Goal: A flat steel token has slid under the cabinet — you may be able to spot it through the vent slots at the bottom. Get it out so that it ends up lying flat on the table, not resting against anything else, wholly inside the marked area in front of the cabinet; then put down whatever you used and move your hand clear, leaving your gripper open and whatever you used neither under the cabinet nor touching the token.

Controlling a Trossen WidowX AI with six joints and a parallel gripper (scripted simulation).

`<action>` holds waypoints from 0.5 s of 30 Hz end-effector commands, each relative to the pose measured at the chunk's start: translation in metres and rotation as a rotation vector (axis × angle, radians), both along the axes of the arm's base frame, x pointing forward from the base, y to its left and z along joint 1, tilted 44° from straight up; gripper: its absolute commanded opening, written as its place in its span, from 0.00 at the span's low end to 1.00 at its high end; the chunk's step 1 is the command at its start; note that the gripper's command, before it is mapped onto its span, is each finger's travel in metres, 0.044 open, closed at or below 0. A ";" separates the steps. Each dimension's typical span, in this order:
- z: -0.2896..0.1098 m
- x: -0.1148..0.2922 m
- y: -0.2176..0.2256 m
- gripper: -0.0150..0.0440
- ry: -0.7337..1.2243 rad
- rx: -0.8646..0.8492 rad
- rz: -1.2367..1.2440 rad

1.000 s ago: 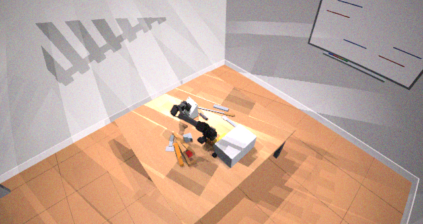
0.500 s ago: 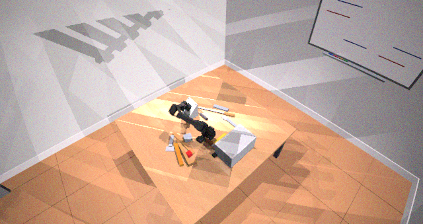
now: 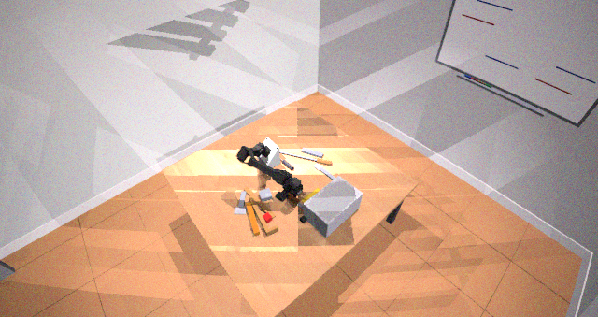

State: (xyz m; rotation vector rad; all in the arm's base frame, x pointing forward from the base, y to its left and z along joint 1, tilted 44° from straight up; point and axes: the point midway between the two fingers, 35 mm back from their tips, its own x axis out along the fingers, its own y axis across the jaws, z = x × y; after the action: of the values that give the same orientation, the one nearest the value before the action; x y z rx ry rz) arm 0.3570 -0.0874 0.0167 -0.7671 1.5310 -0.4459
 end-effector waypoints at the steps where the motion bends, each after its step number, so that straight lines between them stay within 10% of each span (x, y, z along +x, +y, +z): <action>1: 0.000 -0.007 -0.002 0.25 0.010 -0.003 -0.001; 15: 0.002 -0.021 -0.004 0.25 0.011 -0.003 -0.001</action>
State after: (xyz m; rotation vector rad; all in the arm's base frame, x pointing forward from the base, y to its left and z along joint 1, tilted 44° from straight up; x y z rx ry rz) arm 0.3421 -0.0901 0.0186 -0.7677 1.5320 -0.4455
